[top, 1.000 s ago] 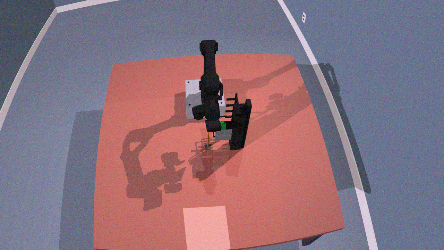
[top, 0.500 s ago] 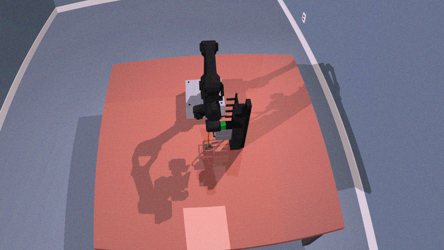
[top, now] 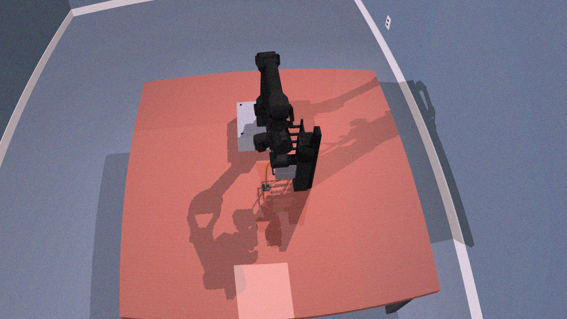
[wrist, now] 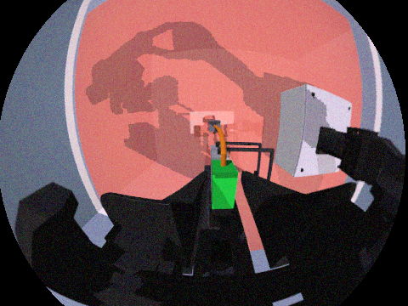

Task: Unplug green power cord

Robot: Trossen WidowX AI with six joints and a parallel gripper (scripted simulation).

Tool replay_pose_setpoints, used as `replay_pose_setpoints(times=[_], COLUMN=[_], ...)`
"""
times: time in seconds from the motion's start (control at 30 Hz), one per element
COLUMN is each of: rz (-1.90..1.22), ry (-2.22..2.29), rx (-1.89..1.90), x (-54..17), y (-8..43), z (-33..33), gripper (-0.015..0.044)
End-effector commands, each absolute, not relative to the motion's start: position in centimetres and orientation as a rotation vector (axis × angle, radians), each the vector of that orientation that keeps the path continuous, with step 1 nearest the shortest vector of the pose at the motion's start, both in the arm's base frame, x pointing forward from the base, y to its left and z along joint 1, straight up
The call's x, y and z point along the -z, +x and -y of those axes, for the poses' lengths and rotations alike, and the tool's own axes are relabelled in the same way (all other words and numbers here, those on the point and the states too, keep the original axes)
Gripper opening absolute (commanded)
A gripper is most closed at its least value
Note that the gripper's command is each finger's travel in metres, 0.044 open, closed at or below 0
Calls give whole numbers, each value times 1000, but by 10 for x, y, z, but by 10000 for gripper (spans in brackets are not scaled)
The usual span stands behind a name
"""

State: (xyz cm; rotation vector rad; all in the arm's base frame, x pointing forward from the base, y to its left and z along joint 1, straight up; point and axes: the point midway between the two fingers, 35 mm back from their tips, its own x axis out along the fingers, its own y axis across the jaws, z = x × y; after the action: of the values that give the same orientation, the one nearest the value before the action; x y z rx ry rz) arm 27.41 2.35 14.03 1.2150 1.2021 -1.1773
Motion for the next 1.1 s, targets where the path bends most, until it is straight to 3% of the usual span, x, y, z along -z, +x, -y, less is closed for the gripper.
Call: replay_pose_setpoints(times=[0.0,0.57,0.7,1.07], rz=[-1199,-1200,-1204,-1204], ry=[1214,1214,1214,1213], rx=[1182,1182,1177,1177], x=[-140,-128,-131,-131], y=[273,273,273,274], z=[-31,-33,-34,-32], gripper=[160,160,55,0])
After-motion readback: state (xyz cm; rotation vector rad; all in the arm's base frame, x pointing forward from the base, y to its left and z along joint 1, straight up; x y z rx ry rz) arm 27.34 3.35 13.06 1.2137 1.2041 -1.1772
